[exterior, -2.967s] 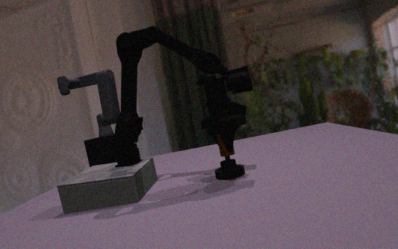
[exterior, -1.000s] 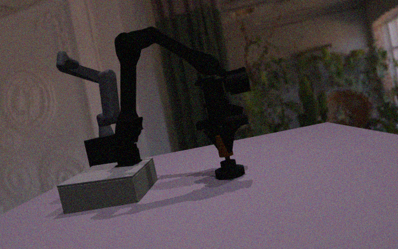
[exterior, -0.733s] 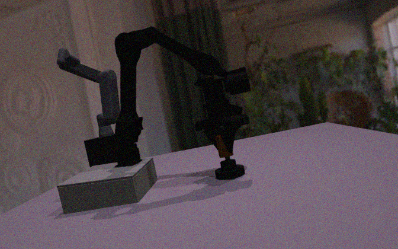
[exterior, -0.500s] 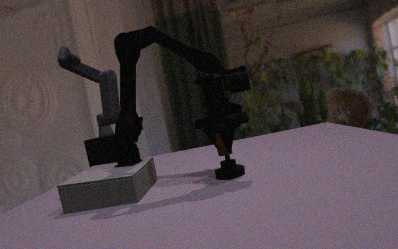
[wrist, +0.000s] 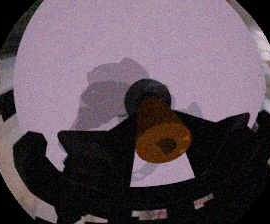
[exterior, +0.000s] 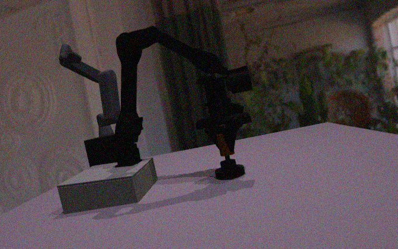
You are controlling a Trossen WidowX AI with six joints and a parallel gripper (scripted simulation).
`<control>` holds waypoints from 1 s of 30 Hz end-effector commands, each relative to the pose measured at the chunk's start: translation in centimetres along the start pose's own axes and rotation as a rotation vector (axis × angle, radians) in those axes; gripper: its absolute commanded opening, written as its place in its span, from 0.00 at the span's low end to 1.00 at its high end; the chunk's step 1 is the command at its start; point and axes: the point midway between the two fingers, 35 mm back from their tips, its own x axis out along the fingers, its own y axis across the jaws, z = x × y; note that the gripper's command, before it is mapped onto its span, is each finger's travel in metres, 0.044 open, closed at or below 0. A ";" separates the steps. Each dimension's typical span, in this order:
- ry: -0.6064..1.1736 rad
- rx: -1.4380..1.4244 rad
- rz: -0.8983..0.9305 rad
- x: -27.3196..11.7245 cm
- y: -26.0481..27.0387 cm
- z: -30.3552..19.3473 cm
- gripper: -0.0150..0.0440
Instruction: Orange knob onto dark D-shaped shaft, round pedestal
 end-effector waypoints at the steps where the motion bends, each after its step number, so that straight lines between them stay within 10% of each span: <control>1: -0.007 -0.003 -0.003 0.1 -0.2 0.2 0.25; 30: -0.007 -0.056 -0.003 0.0 0.4 -0.3 0.25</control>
